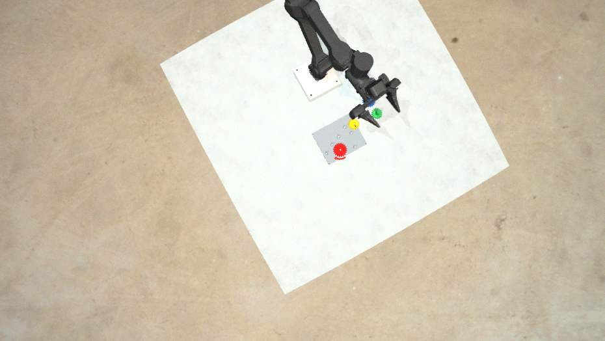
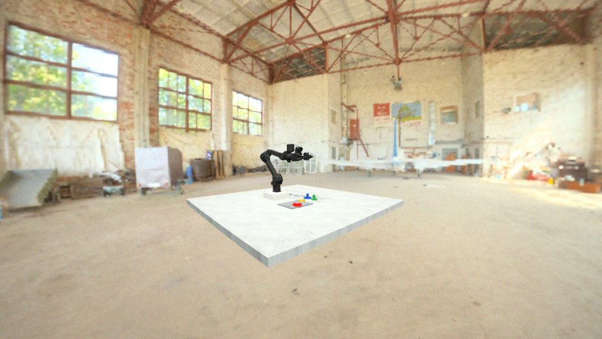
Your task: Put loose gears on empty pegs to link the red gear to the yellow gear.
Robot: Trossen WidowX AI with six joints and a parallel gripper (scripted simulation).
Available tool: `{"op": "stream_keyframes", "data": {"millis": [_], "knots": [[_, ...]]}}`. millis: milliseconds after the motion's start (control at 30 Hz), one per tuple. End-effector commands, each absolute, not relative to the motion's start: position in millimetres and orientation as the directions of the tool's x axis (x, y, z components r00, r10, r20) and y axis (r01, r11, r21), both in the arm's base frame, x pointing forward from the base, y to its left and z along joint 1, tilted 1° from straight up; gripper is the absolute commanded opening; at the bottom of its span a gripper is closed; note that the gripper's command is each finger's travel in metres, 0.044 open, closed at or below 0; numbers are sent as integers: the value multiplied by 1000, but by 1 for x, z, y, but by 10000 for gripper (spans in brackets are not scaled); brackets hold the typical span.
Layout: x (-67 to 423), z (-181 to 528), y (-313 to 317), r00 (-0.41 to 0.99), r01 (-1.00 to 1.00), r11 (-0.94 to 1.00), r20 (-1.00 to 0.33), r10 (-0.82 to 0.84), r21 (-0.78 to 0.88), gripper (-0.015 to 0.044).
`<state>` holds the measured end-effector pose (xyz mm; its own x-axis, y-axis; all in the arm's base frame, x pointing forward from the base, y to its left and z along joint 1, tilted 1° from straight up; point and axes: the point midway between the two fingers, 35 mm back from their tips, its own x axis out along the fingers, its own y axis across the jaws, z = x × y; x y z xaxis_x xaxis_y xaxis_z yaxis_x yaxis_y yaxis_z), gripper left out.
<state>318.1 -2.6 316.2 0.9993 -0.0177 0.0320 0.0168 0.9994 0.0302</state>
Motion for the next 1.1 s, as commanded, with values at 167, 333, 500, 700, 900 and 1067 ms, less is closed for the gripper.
{"op": "stream_keyframes", "data": {"millis": [167, 333, 500, 700, 900, 1067], "knots": [[339, 252, 29, 957, -23, 984, -281, 73, 179, 440], [335, 180, 66, 780, 46, 957, -609, 145, 287, 440], [304, 116, 97, 487, 192, 944, -861, 145, 267, 440], [245, 65, 121, 52, 356, 934, -999, 14, 32, 440], [246, 64, 126, 39, 360, 933, -999, 8, 22, 440], [246, 49, 126, 39, 360, 933, -999, 8, 22, 440]]}}
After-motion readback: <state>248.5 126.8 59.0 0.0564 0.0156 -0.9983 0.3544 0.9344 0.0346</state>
